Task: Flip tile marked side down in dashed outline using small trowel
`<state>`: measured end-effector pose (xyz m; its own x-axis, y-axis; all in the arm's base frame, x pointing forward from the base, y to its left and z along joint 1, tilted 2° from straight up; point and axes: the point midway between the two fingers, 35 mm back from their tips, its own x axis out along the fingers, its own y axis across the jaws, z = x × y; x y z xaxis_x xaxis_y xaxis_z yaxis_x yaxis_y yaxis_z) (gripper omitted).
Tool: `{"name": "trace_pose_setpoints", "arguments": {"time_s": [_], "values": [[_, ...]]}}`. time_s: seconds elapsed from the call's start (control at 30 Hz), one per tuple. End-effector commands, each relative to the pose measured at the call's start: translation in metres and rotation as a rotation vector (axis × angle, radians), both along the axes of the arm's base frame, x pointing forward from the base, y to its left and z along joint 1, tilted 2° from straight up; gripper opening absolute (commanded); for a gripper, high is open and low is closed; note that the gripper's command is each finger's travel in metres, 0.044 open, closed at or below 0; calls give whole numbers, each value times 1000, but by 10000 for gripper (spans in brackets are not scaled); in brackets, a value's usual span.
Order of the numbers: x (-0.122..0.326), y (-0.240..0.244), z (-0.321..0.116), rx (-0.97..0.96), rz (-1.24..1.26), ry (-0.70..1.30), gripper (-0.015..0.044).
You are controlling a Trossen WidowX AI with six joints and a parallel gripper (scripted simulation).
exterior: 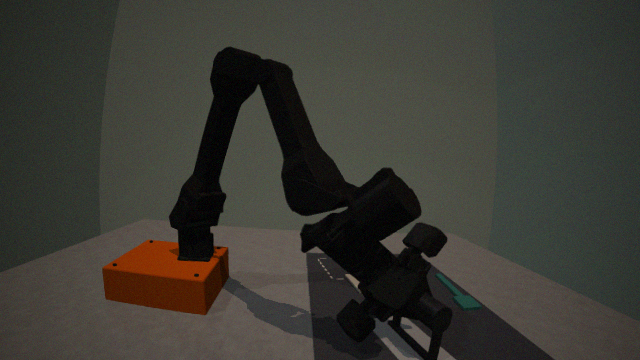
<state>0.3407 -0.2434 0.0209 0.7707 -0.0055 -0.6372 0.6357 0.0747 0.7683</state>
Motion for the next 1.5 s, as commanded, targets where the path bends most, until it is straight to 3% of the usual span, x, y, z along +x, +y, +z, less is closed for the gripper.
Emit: {"name": "trace_pose_setpoints", "arguments": {"time_s": [0.0,0.37,0.73,0.93,1.47], "values": [[0,0,0,1,-4,1,89],[0,0,1,1,-4,1,0],[0,3,59,0,0,-1,0],[4,10,58,-7,-1,6,0],[35,85,45,-74,-25,14,0]]}}
